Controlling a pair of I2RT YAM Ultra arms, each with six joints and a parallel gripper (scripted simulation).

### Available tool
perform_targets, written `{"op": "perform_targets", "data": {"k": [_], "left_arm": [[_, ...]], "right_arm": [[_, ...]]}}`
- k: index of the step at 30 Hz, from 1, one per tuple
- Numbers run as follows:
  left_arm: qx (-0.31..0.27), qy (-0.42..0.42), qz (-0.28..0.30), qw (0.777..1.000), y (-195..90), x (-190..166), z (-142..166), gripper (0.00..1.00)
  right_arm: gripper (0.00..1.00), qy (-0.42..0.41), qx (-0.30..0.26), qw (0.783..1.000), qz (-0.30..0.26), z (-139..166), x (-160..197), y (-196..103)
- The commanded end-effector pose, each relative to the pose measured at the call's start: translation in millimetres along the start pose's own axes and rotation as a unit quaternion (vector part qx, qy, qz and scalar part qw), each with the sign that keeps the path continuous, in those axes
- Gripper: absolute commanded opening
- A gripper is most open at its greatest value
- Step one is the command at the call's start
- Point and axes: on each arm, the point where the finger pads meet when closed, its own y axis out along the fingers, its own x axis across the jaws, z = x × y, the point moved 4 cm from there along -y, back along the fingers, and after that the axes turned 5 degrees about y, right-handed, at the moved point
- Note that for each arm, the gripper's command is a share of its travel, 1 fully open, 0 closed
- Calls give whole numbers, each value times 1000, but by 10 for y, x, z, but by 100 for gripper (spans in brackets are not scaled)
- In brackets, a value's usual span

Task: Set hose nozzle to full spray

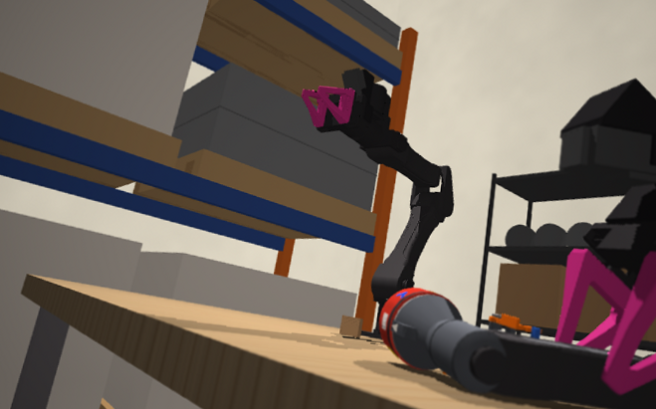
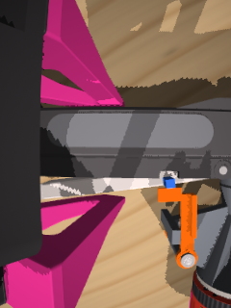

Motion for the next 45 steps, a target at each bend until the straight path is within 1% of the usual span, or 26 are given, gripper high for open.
{"op": "perform_targets", "data": {"k": [1, 7, 8, 11, 12, 15, 17, 20, 21, 25, 26, 28, 29, 35, 37, 39, 40, 41, 42, 45], "left_arm": [[-26, 11, -8, 1000, -47, 82, -138, 50], [-25, 10, -7, 1000, -47, 79, -135, 50], [-27, 10, -11, 1000, -276, 59, -169, 50], [-30, 11, -14, 999, -275, 65, -184, 50], [-17, 7, -1, 1000, -214, 3, -101, 50], [-23, 9, -8, 1000, -306, 49, -147, 50], [-25, 16, -6, 1000, -266, 0, -193, 50], [-26, 17, -7, 999, -277, -7, -207, 50], [-23, 11, -7, 1000, -417, 42, -159, 50], [-24, 13, -7, 1000, -594, 32, -171, 50], [-34, 16, -18, 999, -591, 76, -216, 50], [-34, 16, -18, 999, -591, 76, -216, 50], [-19, 11, -2, 1000, -636, 8, -128, 50], [-19, 11, -3, 1000, -883, -1, -125, 50], [-22, 13, -6, 1000, -769, 26, -159, 50], [-26, 24, -6, 999, -811, -74, -235, 50], [-26, 24, -6, 999, -782, -44, -236, 50], [-28, 19, -11, 999, -789, 21, -204, 50], [-20, 10, -5, 1000, -765, 13, -115, 50], [-20, 10, -5, 1000, -773, 9, -125, 50]], "right_arm": [[37, -3, -42, 999, 4, -313, -18, -48], [37, -3, -42, 999, 4, -313, -18, -48], [37, -3, -42, 999, 4, -313, -18, -48], [37, -3, -42, 999, 4, -313, -18, -48], [37, -3, -42, 999, 4, -313, -18, -48], [37, -3, -42, 999, 4, -313, -18, -48], [37, -3, -42, 999, 4, -313, -18, -48], [37, -3, -42, 999, 4, -313, -18, -48], [37, -3, -42, 999, 4, -313, -18, -48], [37, -3, -42, 999, 4, -313, -18, -48], [37, -3, -42, 999, 4, -313, -18, -48], [37, -3, -42, 999, 4, -313, -18, -48], [37, -3, -42, 999, 4, -313, -18, -48], [37, -3, -42, 999, 4, -313, -18, -48], [37, -3, -42, 999, 4, -313, -18, -48], [37, -3, -42, 999, 4, -313, -18, -48], [37, -3, -42, 999, 4, -313, -18, -48], [37, -3, -42, 999, 4, -313, -18, -48], [37, -3, -42, 999, 4, -313, -18, -48], [37, -3, -42, 999, 4, -313, -18, -48]]}}
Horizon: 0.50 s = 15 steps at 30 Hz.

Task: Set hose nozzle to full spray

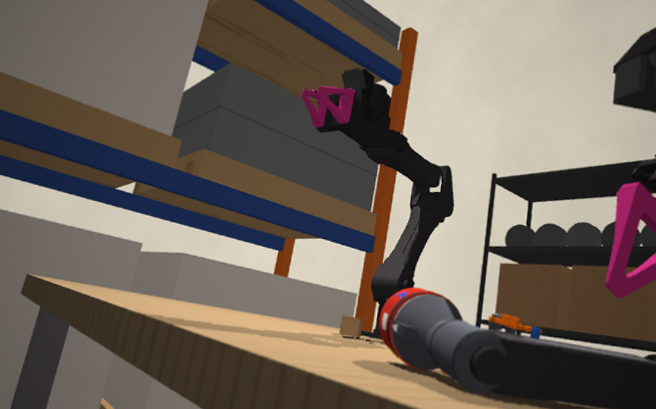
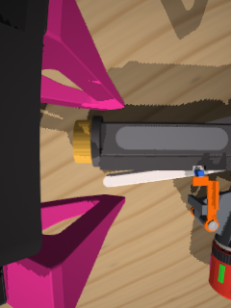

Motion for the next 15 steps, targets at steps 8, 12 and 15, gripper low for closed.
{"op": "perform_targets", "data": {"k": [8, 12, 15], "left_arm": [[-31, 18, -30, 999, -167, -91, -227, 50], [-56, 17, -76, 995, -338, -148, -412, 50], [-71, 13, -104, 992, -442, -212, -499, 50]], "right_arm": [[37, -3, -40, 999, 4, -300, -15, -36], [37, -3, -34, 999, 2, -264, 1, -1], [37, -3, -28, 1000, -1, -228, 18, 33]]}}
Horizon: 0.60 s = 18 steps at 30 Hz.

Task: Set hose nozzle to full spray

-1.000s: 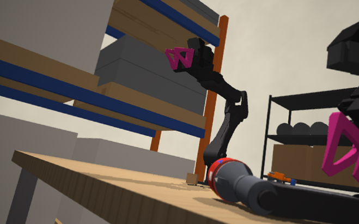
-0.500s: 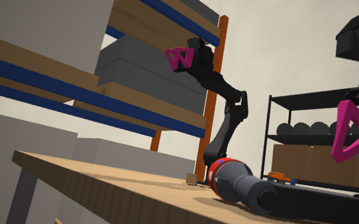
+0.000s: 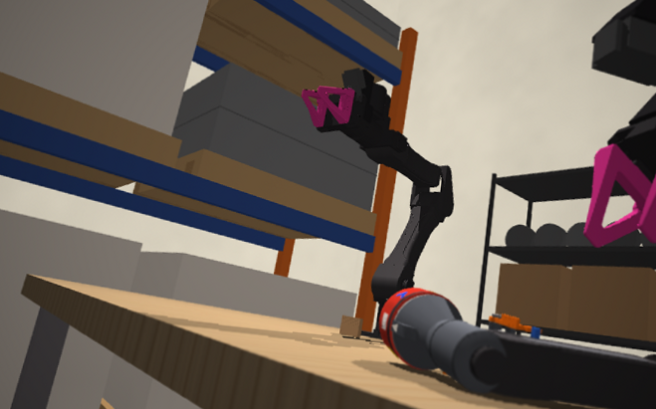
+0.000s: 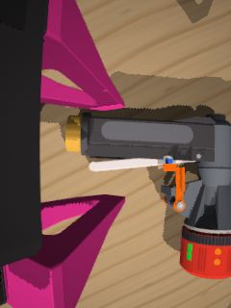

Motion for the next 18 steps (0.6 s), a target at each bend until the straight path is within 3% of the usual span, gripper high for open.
{"op": "perform_targets", "data": {"k": [1, 5, 9, 11, 18], "left_arm": [[-42, 3, -52, 998, -190, -5, -254, 50], [-64, 6, -74, 995, -336, -89, -379, 50], [-100, 8, -103, 990, -549, -213, -560, 50], [-119, 8, -118, 986, -662, -270, -644, 50], [-178, 2, -155, 972, -999, -455, -847, 50]], "right_arm": [[37, -3, -28, 1000, -1, -228, 19, 30], [37, -2, -56, 998, -6, -404, 57, -143], [37, -3, -28, 1000, -5, -233, 52, 26], [37, -2, -50, 999, -1, -374, 22, -106], [37, -2, -41, 999, -4, -322, 43, -49]]}}
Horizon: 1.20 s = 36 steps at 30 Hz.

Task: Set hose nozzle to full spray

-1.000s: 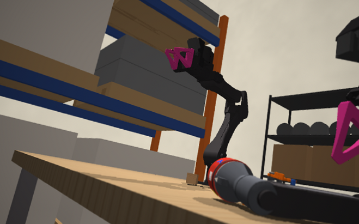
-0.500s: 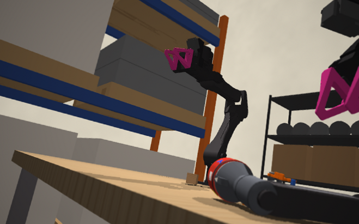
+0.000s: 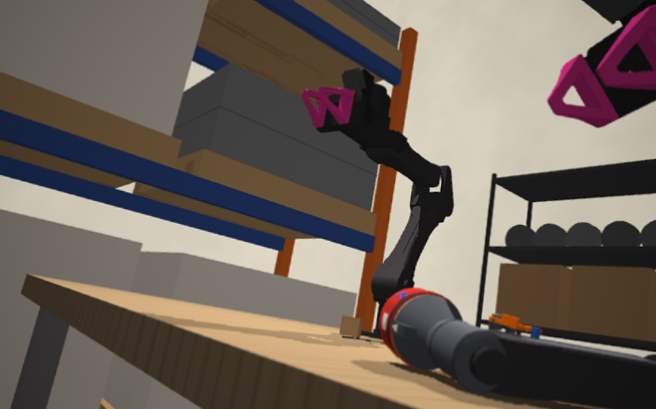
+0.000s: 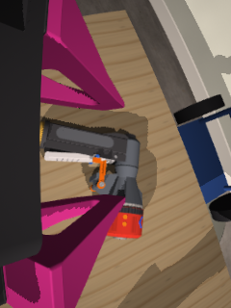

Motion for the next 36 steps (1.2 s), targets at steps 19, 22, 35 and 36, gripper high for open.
{"op": "perform_targets", "data": {"k": [19, 22, 35, 36], "left_arm": [[-210, -57, -103, 970, -1020, -276, -740, 50], [-244, -67, -110, 961, -1227, -335, -803, 50], [-308, -102, -113, 939, -1605, -501, -839, 50], [-292, -99, -114, 945, -1522, -476, -805, 50]], "right_arm": [[37, -2, -36, 999, -2, -286, 30, -52], [37, -2, -46, 999, -7, -364, 66, -79], [37, -2, -26, 1000, -1, -253, 24, 31], [37, -2, -45, 999, -3, -348, 32, -94]]}}
